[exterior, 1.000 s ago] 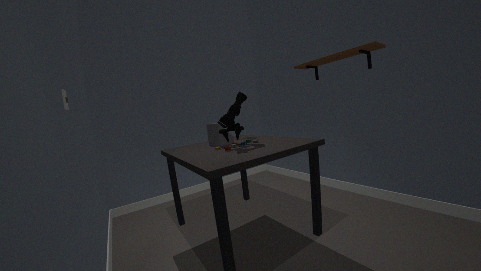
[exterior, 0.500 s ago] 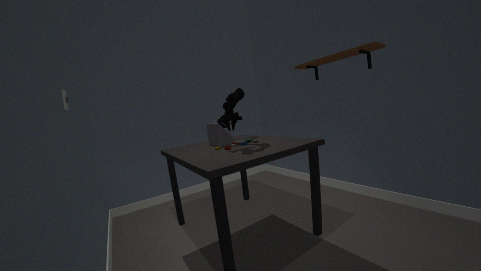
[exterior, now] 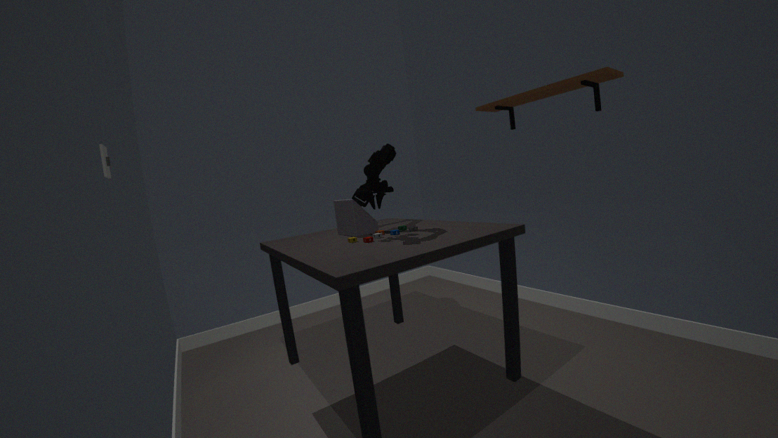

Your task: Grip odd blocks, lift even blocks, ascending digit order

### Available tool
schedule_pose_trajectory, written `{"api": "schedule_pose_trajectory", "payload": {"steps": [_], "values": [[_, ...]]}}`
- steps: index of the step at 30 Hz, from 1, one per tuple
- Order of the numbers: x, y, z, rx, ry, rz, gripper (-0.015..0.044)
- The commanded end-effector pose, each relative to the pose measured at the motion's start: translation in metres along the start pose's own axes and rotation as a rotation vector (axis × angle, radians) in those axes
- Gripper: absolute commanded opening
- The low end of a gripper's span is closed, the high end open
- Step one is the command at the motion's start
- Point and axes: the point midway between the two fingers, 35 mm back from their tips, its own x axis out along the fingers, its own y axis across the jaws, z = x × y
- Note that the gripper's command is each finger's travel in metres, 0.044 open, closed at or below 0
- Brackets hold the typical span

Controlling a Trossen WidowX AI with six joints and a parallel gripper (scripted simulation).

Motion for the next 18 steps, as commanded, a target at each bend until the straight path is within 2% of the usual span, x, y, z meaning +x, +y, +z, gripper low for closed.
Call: {"api": "schedule_pose_trajectory", "payload": {"steps": [1,2,4,9,13,18], "values": [[0.002,0.005,-0.01,0.001,0.005,-0.001,0.012],[0.002,0.005,-0.01,0.001,0.005,-0.001,0.012],[0.014,0.004,-0.009,0.001,0.005,-0.003,0.0173],[0.081,0.005,-0.01,0.0,0.005,0.002,0.0304],[0.084,0.006,-0.011,0.0,0.005,0.003,0.04],[0.088,0.005,-0.011,0.0,0.005,0.003,0.04]]}}
